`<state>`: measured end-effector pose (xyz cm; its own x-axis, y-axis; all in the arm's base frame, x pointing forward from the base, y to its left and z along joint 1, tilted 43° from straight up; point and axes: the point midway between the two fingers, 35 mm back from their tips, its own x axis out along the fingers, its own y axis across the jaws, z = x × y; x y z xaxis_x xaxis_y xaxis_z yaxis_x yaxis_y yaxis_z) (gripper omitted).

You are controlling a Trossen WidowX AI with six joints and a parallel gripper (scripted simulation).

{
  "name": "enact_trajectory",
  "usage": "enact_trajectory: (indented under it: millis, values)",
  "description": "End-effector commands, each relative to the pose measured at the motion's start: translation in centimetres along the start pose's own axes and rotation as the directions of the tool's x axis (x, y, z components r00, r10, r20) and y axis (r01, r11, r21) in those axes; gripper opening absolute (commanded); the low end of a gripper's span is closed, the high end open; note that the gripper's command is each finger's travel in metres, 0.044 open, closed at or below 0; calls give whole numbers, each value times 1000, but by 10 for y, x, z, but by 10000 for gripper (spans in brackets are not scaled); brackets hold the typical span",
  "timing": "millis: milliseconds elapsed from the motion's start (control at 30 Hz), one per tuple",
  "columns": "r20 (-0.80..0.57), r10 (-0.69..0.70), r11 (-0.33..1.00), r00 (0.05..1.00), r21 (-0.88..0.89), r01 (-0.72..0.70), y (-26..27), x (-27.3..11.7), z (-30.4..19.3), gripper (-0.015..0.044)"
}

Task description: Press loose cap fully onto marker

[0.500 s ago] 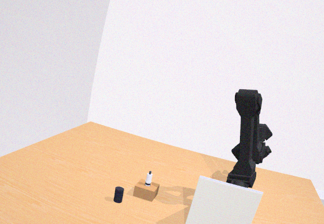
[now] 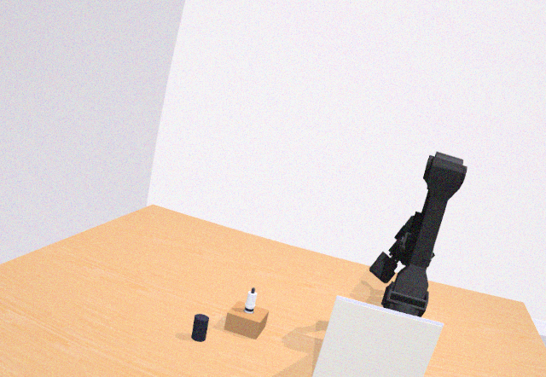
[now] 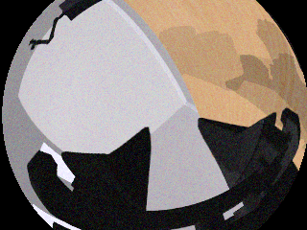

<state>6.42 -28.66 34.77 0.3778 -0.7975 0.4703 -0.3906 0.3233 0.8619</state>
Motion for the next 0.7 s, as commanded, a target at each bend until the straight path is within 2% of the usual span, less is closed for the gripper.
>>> enact_trajectory:
  millis: [0,200,367,500,667]
  values:
    - [-24,-102,991,995,-84,99,-27,21,-15,244]
    - [-100,-306,919,947,-289,267,-83,47,-61,244]
    - [-179,-475,800,862,-497,337,-131,54,-113,244]
    - [-236,-596,681,768,-656,326,-168,49,-158,244]
    - [-280,-742,491,609,-845,210,-213,27,-220,244]
